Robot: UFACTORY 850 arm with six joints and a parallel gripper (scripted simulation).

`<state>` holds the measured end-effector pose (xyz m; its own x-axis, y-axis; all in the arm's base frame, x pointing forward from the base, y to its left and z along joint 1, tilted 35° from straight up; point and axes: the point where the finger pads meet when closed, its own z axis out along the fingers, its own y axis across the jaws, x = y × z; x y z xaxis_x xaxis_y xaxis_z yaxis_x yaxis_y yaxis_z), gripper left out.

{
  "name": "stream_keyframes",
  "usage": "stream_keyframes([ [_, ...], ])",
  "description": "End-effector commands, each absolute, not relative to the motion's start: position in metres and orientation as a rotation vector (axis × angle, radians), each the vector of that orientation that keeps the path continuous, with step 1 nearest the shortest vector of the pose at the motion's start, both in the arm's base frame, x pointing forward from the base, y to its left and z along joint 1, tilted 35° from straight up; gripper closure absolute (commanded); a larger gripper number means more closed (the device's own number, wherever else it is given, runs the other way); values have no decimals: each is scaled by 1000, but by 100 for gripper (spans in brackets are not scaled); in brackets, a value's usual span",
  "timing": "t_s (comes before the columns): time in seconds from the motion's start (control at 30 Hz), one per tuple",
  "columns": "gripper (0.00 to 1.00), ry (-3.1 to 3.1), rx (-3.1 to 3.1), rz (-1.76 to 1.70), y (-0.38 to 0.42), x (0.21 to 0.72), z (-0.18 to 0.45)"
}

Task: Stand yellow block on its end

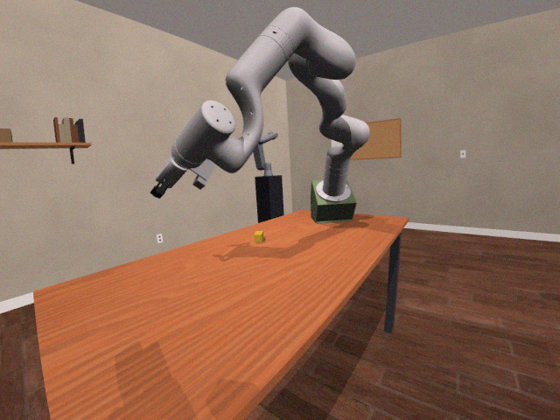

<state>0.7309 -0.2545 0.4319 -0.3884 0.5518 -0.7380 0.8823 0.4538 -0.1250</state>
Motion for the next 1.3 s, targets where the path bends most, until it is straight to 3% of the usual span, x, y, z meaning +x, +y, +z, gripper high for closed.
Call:
stream_keyframes([
  [0.0,0,2081,1193,-685,-255,731,433],
  [0.7,0,2103,1156,-678,-263,730,424],
  [1.1,0,2345,775,-542,-317,691,322],
  [1.27,0,2481,560,-386,-320,646,259],
])
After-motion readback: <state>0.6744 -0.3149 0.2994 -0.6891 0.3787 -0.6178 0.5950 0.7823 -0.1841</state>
